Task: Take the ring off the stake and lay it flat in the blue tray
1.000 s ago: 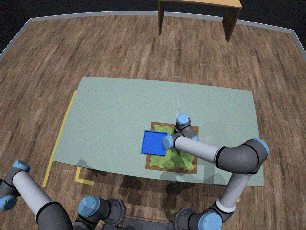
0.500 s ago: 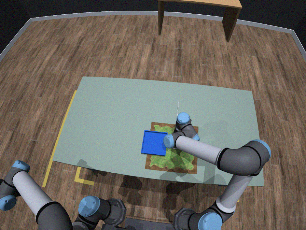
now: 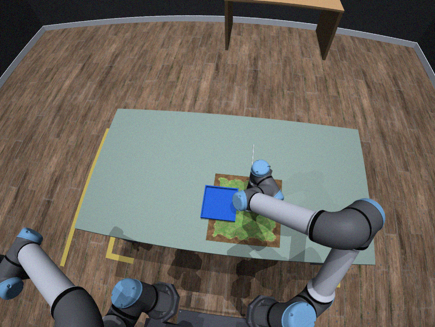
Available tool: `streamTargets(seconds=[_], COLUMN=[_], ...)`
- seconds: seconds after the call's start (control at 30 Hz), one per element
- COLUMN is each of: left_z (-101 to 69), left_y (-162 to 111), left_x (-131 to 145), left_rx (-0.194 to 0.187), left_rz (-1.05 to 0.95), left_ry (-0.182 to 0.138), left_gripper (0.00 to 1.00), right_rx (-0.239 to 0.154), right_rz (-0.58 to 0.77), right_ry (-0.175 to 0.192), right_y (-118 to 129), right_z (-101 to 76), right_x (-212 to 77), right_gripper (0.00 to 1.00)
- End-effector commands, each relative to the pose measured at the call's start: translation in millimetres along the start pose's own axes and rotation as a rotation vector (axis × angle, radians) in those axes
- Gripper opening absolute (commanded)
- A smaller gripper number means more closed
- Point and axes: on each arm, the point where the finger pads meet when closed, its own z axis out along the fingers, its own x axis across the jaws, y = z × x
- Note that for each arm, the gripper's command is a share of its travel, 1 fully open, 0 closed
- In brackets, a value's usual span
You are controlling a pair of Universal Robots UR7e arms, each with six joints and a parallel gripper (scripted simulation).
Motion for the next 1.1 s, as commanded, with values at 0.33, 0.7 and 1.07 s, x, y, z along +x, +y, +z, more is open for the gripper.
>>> streamTargets(seconds=[0.33,0.7,1.07], left_z=[0.3,0.3,0.3], left_y=[-1.2,-1.2,-1.2], left_x=[1.3,1.3,1.3], left_rx=[0.001,0.001,0.001], left_rz=[-0.004,-0.004,-0.004], left_ry=[0.001,0.001,0.001], left_gripper=[1.00,1.00,1.00], right_rx=[0.002,0.002,0.002], right_rz=[0.000,-0.086,-0.384], right_ry=[-0.007,-0.006,-0.006], right_y=[-0.2,5.1,20.9], right_z=[-3.7,-3.3,-3.5], right_x=[-2.9,-2.5,-4.4], right_gripper=[0.00,0.00,0.00])
